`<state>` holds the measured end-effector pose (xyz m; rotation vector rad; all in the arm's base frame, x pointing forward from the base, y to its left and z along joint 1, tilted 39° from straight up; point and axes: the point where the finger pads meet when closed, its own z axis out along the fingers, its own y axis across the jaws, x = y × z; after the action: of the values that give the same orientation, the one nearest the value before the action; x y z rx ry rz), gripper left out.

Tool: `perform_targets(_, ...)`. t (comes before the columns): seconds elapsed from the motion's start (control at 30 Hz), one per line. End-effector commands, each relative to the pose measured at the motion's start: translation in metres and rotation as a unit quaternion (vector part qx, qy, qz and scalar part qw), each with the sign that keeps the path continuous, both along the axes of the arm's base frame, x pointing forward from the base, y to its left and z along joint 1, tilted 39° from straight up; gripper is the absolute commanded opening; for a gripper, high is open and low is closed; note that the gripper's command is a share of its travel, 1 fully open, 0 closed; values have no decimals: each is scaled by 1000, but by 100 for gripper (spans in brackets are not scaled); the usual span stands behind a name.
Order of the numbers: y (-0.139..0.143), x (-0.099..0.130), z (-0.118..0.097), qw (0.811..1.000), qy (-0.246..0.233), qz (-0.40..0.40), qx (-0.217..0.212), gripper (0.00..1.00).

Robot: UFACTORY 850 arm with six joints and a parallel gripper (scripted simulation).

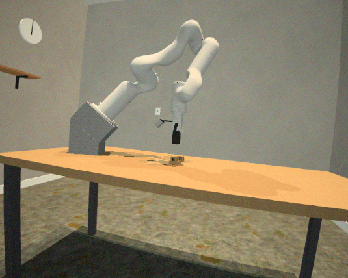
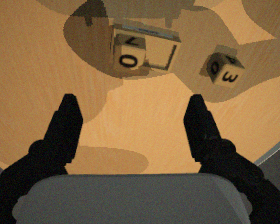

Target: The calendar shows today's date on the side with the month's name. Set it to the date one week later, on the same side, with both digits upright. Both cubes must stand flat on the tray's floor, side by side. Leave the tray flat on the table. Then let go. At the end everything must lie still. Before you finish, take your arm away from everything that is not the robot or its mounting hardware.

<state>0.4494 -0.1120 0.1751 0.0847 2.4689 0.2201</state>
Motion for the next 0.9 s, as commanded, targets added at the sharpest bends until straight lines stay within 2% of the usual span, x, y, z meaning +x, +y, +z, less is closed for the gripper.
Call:
perform_targets(0.0,-4,-1,-1,998,15,-42,45,100)
perform_targets(0.3,-6,-2,-2,996,19,-64,63,100)
perform_targets(0.33,-6,-2,-2,996,19,-64,63,49)
perform_targets(0.87,-6,-2,-2,996,19,-64,63,49)
